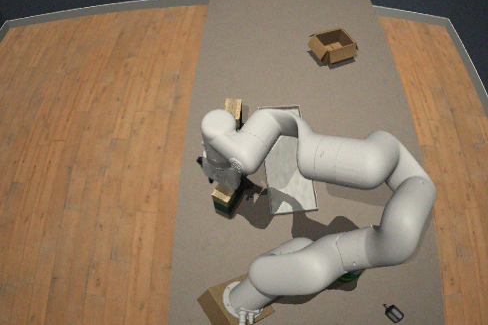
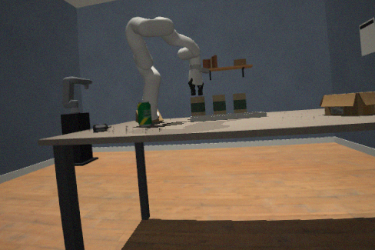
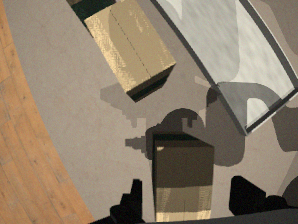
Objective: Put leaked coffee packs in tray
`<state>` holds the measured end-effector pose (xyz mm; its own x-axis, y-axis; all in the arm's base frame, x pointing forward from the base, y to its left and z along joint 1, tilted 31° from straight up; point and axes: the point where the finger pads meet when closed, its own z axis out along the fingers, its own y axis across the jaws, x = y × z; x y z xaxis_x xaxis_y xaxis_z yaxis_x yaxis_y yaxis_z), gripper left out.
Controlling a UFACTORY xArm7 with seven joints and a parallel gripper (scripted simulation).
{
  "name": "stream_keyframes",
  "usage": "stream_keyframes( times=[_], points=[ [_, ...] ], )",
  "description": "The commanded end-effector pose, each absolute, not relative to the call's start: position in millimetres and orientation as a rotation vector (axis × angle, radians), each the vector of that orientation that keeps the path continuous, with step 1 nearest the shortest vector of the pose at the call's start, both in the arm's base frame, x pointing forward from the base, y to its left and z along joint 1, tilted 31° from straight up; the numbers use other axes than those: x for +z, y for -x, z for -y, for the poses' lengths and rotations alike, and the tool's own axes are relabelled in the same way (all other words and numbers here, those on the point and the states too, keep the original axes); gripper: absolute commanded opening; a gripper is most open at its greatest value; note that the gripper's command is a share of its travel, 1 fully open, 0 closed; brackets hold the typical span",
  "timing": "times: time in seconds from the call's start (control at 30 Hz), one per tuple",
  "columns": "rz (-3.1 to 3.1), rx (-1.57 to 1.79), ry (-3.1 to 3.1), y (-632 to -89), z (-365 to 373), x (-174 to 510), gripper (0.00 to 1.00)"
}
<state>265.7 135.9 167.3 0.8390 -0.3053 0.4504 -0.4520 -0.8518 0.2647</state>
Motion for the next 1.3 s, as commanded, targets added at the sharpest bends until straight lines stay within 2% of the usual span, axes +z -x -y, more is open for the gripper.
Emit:
stream_keyframes(
  times=[0.0,1.27],
  points=[
    [0.567,0.568,-2.657,-266,-137,168,0.86],
    [0.567,0.568,-2.657,-281,-117,127,0.86]
  ],
)
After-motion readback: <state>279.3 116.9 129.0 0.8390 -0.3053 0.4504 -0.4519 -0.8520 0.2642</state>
